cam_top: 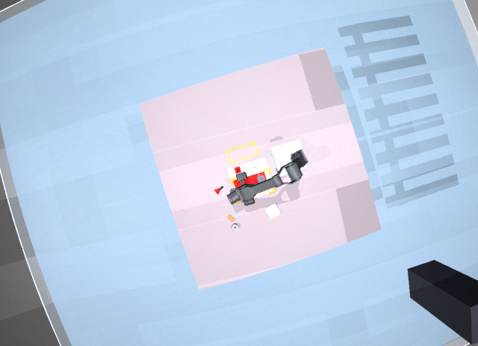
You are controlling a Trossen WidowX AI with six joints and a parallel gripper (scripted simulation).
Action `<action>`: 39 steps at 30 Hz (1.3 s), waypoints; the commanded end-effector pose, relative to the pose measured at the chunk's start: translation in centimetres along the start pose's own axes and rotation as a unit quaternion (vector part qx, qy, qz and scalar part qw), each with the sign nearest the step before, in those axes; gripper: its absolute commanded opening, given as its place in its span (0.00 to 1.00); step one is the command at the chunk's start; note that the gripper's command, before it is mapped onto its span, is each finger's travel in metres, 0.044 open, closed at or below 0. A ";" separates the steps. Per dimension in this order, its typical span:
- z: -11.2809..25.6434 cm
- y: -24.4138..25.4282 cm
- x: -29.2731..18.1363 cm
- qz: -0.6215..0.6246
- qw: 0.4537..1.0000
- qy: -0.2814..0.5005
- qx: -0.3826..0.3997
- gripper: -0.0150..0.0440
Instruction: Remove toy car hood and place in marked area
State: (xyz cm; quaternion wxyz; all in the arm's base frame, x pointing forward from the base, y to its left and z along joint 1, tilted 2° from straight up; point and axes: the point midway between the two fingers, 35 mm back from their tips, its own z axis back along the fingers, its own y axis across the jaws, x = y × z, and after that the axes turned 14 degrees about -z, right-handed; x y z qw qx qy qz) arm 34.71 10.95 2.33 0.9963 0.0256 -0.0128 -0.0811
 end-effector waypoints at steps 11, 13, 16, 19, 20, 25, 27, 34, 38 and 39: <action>-1.0 -0.2 -0.2 -0.002 1.000 0.004 -0.005 1.00; -1.1 -0.2 -0.2 -0.002 1.000 0.004 -0.005 1.00; -1.3 -0.2 -0.2 -0.002 1.000 0.004 -0.005 1.00; -1.4 -0.2 -0.2 -0.002 1.000 0.004 -0.005 1.00; -1.5 -0.2 -0.2 -0.002 1.000 0.004 -0.005 1.00; -1.7 -0.2 -0.2 -0.002 1.000 0.004 -0.005 1.00; -1.8 -0.2 -0.2 -0.002 1.000 0.004 -0.005 1.00; -2.1 -0.2 -0.2 -0.002 1.000 0.004 -0.005 1.00; -2.1 -0.2 -0.2 -0.002 1.000 0.004 -0.005 1.00; -2.1 -0.2 -0.2 -0.002 1.000 0.004 -0.005 1.00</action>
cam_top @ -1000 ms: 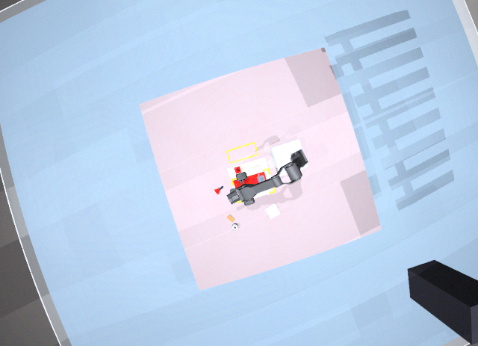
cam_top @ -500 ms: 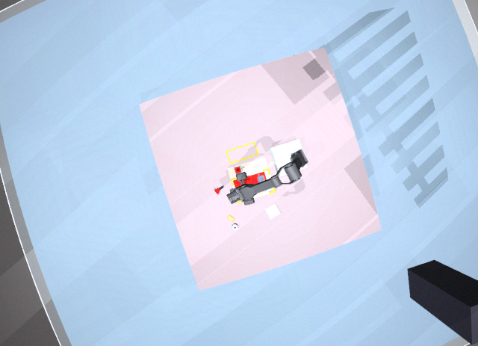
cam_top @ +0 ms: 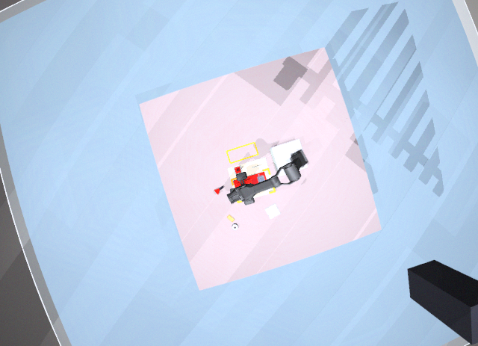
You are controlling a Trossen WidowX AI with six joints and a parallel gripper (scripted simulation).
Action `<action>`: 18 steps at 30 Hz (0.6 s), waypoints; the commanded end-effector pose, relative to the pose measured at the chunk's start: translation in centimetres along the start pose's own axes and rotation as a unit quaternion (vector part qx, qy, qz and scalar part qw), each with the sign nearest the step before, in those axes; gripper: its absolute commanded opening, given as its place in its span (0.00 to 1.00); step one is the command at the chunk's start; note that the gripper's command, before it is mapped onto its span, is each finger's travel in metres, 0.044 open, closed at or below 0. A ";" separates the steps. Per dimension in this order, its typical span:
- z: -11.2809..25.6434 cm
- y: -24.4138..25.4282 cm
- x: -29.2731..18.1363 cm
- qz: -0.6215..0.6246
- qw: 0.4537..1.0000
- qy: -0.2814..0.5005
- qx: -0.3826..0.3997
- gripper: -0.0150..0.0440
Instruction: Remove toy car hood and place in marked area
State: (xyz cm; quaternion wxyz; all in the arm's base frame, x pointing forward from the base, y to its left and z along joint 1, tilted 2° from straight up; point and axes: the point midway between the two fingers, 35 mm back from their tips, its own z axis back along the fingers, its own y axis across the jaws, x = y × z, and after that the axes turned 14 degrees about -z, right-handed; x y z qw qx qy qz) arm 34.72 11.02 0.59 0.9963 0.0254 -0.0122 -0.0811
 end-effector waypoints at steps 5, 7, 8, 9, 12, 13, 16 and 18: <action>-0.1 0.0 0.0 0.000 1.000 0.001 0.000 0.91; -0.1 0.0 0.0 0.000 1.000 0.001 0.000 0.86; -0.1 0.0 0.0 0.000 1.000 0.001 0.000 0.84; -0.1 0.0 0.0 0.000 1.000 0.001 0.000 0.83; -0.1 0.0 0.0 0.000 1.000 0.001 0.000 0.80; -0.1 0.0 0.0 0.000 1.000 0.001 0.000 0.79; -0.1 0.0 0.0 0.000 1.000 0.001 0.000 0.75; 0.0 0.0 0.0 0.000 1.000 0.001 0.000 0.66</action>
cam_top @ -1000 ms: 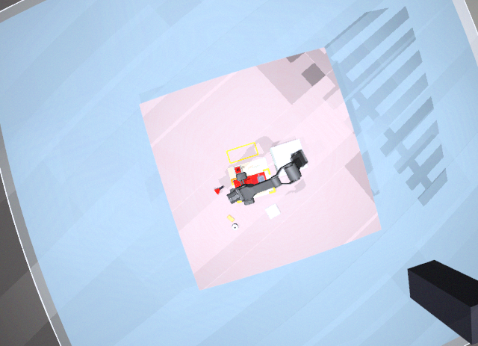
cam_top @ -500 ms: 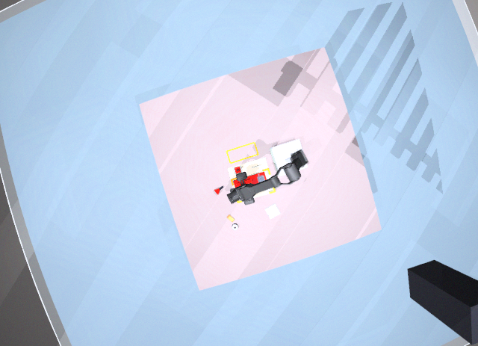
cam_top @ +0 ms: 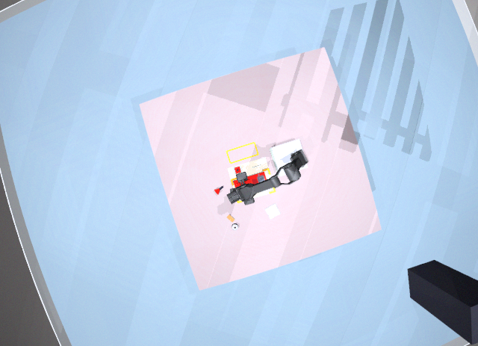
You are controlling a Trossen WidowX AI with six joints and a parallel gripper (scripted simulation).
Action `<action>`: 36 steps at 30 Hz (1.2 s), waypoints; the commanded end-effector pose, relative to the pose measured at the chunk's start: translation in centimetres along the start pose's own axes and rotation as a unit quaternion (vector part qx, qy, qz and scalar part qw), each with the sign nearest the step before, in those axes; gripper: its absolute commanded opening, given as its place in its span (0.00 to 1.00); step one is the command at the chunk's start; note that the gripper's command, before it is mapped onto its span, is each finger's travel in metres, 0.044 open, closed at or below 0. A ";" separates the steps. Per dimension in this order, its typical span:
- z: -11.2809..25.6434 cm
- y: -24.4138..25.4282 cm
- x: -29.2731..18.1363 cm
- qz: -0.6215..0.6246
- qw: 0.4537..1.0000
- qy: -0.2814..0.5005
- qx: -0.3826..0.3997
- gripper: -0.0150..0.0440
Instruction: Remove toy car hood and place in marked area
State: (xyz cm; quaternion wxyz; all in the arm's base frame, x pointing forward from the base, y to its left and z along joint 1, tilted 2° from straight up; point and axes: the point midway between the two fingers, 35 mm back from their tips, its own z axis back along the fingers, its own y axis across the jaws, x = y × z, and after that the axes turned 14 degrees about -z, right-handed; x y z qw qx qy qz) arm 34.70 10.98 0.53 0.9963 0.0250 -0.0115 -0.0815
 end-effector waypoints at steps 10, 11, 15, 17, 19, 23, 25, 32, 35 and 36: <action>0.6 0.0 0.0 0.000 1.000 0.000 0.000 0.25; 0.7 0.0 0.0 0.000 1.000 0.000 0.000 0.25; 0.9 0.0 0.0 0.000 1.000 0.000 0.000 0.25; 1.1 0.0 0.0 0.000 1.000 0.000 0.000 0.25; 1.2 0.0 0.0 0.000 1.000 0.000 0.000 0.25; 1.5 0.0 0.0 0.000 1.000 0.000 0.000 0.25; 1.6 0.0 0.0 0.000 1.000 0.000 0.000 0.25; 2.1 0.0 0.0 0.000 1.000 0.000 0.000 0.25; 2.2 0.0 0.0 0.000 1.000 0.000 0.000 0.25; 2.3 0.0 0.0 0.000 1.000 0.000 0.000 0.25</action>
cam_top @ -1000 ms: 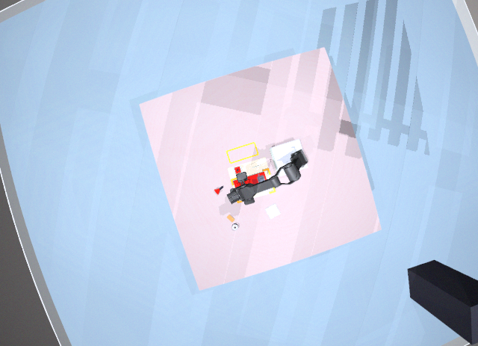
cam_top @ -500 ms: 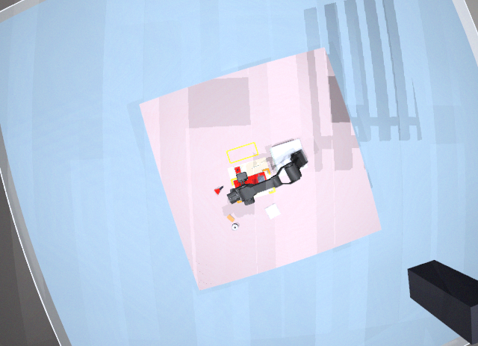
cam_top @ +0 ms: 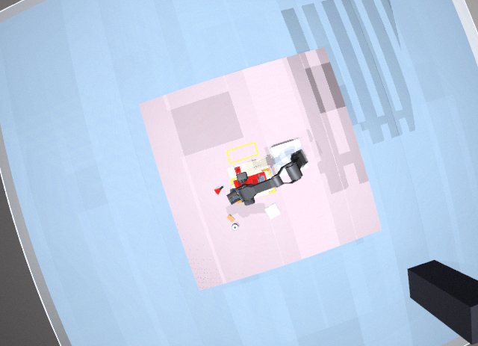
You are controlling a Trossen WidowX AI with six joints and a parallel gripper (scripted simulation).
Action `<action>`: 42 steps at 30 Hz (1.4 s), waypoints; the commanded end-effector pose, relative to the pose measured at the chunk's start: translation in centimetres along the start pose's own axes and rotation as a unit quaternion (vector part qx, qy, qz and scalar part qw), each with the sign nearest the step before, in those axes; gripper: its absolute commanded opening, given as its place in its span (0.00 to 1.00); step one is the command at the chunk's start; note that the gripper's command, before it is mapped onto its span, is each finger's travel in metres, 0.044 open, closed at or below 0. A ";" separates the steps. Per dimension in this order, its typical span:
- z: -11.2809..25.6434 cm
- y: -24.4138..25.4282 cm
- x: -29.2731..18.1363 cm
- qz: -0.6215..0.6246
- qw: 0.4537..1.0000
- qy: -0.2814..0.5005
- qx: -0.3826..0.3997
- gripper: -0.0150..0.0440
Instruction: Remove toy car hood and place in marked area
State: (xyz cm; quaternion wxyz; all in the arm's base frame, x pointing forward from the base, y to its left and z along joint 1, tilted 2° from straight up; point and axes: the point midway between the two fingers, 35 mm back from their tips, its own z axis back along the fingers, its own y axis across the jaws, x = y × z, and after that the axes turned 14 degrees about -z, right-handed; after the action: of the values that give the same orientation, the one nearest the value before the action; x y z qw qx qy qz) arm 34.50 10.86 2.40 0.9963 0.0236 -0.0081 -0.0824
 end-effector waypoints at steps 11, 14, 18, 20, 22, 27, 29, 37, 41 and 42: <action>1.6 0.1 0.2 0.001 1.000 -0.003 0.002 0.25; 2.8 0.1 0.2 0.001 1.000 -0.003 0.002 0.25; 4.7 0.1 0.2 0.001 1.000 -0.003 0.002 0.25; 5.4 0.1 0.2 0.001 1.000 -0.003 0.002 0.25; 5.4 0.1 0.2 0.001 1.000 -0.003 0.002 0.25; 4.7 -1.3 0.6 -0.001 1.000 -0.002 0.000 0.25; 4.7 -2.1 0.8 -0.001 1.000 -0.002 -0.001 0.25; 4.9 -5.2 1.6 -0.001 1.000 -0.003 -0.002 0.25; 5.0 -6.8 1.8 0.000 1.000 -0.003 -0.003 0.25; 5.0 -7.2 1.9 0.000 1.000 -0.003 -0.003 0.25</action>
State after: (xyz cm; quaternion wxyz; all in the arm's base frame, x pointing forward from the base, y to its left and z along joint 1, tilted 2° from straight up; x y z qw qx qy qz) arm 35.37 4.36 7.21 0.9961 0.0213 -0.0132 -0.0847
